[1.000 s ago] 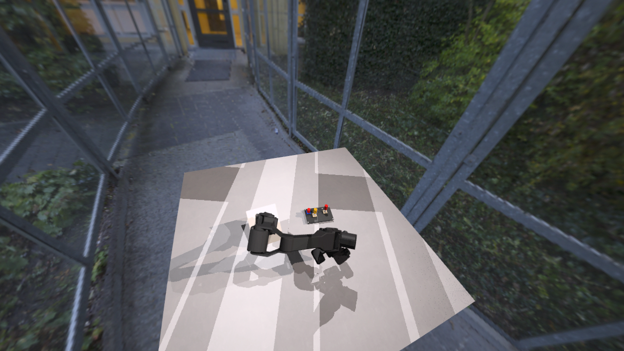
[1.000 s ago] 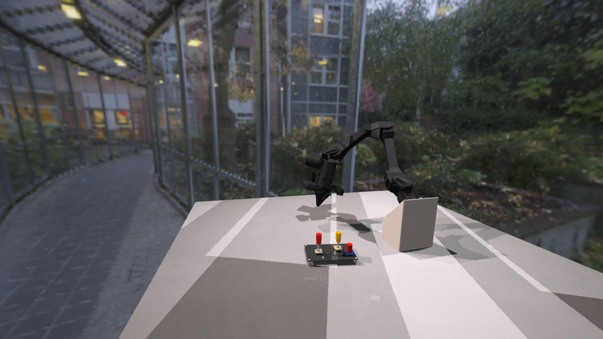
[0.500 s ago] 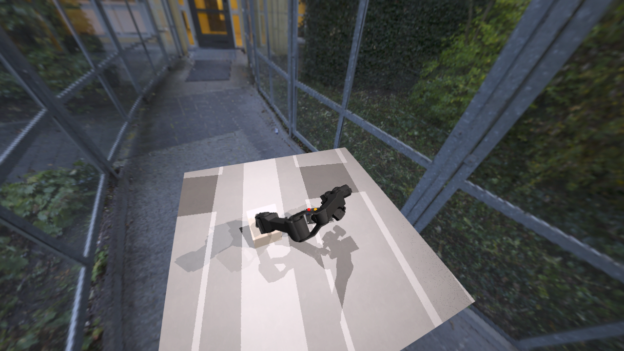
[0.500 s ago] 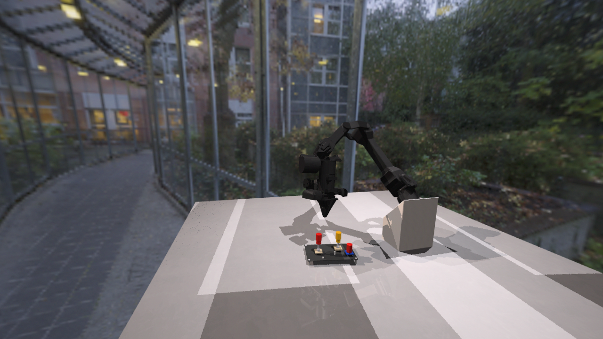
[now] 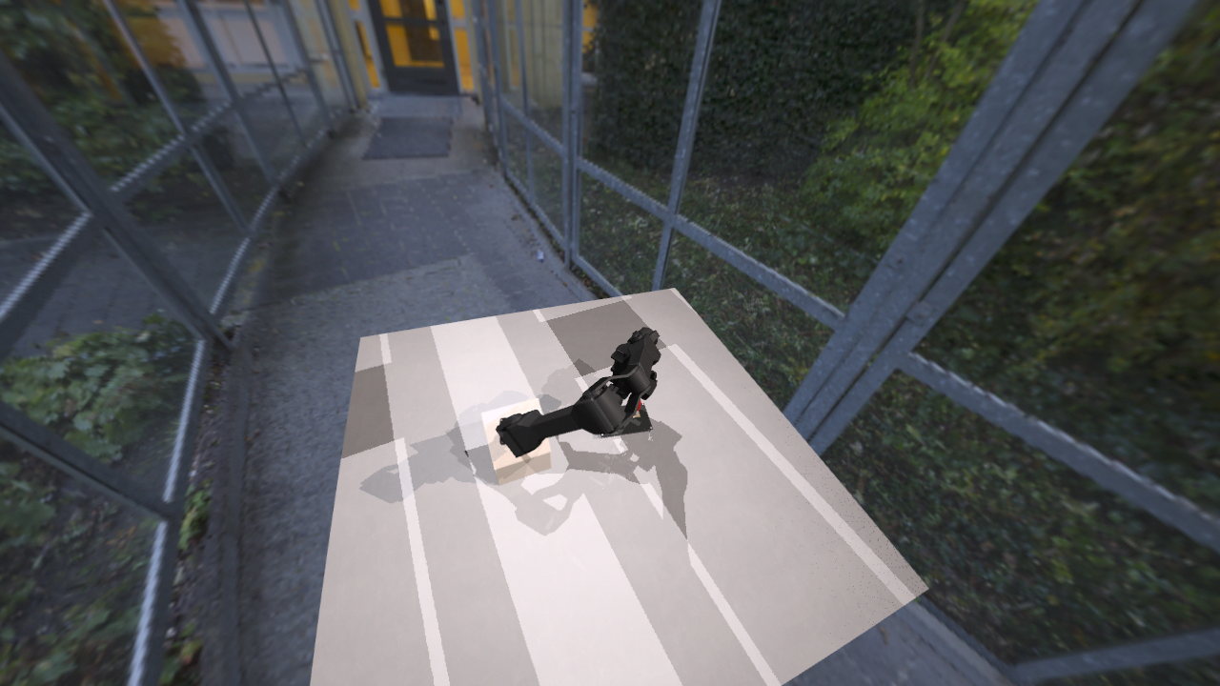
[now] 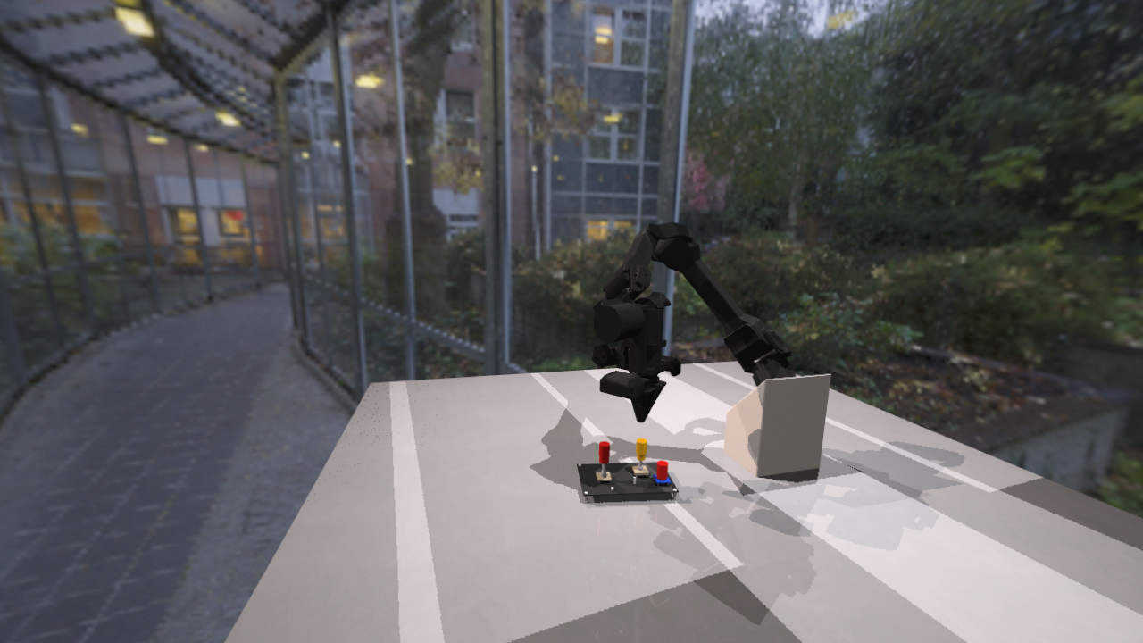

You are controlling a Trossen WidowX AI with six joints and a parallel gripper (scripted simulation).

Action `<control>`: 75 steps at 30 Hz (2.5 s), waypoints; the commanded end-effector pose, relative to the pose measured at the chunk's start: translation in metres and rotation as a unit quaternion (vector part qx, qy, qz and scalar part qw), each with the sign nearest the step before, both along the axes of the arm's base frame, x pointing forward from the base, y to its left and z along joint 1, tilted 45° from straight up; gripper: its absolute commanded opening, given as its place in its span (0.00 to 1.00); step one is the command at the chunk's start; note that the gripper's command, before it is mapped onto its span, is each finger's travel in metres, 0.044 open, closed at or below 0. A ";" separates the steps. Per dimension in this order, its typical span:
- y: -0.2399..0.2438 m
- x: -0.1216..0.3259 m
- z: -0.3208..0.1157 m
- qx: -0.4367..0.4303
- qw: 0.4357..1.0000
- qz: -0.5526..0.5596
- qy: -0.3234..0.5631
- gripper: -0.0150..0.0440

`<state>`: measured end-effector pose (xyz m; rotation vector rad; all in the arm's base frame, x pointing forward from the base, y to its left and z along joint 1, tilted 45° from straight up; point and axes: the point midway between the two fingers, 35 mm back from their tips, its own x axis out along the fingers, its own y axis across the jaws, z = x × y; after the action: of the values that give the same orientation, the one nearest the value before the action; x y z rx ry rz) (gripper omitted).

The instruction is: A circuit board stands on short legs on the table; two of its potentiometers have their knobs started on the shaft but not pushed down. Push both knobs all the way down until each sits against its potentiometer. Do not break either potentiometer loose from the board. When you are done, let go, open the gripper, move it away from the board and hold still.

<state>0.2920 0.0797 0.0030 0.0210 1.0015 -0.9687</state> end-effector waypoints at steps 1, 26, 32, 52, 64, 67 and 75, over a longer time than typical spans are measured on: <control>-0.006 -0.001 -0.008 -0.008 1.000 0.001 0.006 0.25; -0.021 0.002 -0.023 -0.008 1.000 0.001 0.006 0.25; -0.020 0.002 -0.022 -0.008 1.000 0.001 0.006 0.25; -0.024 0.003 -0.026 -0.008 1.000 0.001 0.006 0.25; -0.024 0.003 -0.026 -0.008 1.000 0.001 0.006 0.25; -0.024 0.003 -0.026 -0.008 1.000 0.001 0.006 0.25; -0.025 0.003 -0.027 -0.008 1.000 0.001 0.006 0.25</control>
<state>0.2948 0.0562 -0.0232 0.0050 1.0059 -0.9760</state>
